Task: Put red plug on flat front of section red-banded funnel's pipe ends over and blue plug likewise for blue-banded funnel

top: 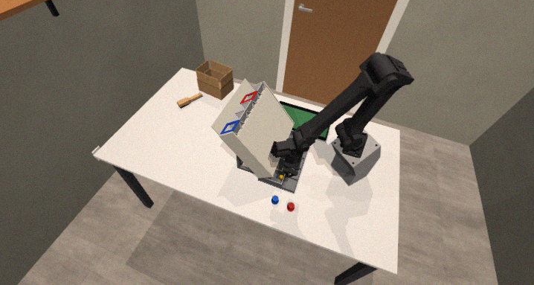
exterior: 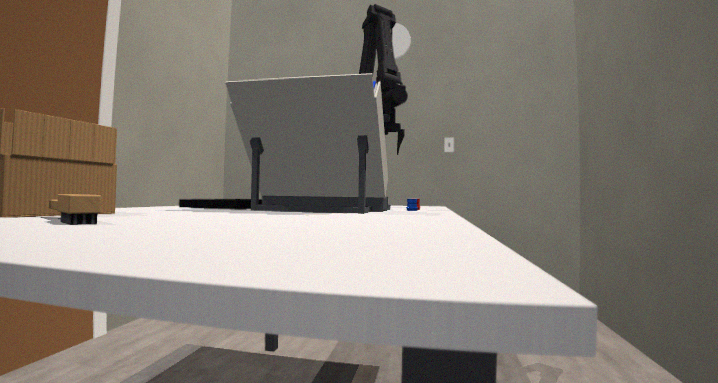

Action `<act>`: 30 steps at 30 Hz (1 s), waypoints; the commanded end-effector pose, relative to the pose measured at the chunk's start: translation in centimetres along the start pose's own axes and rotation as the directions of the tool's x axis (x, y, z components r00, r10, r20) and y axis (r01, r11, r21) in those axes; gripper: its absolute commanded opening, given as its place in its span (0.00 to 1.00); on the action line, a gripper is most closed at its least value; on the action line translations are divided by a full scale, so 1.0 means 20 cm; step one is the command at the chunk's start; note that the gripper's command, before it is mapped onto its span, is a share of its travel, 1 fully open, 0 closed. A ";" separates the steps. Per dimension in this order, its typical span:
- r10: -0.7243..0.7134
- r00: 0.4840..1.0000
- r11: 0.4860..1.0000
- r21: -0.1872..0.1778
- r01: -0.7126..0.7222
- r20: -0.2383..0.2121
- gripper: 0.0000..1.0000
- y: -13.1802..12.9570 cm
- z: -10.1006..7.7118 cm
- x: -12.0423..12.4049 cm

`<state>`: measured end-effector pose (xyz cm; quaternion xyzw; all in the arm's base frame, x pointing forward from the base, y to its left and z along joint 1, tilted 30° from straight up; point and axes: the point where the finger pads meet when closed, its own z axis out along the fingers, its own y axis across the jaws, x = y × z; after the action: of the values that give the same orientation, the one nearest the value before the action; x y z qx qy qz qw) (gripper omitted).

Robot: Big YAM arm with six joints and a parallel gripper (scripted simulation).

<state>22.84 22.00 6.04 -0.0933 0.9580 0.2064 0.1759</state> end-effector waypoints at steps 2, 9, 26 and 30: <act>0.049 0.999 0.999 -0.004 -0.049 -0.015 0.87 0.19 0.12 0.09; 0.042 0.999 0.999 -0.004 -0.042 -0.008 0.87 0.44 0.22 0.20; 0.064 0.998 0.998 -0.006 -0.064 -0.026 0.87 0.52 0.26 0.23; 0.061 0.998 0.998 -0.005 -0.061 -0.025 0.87 0.53 0.26 0.24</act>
<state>17.26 32.03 3.48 -0.0696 0.9630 0.2090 0.1554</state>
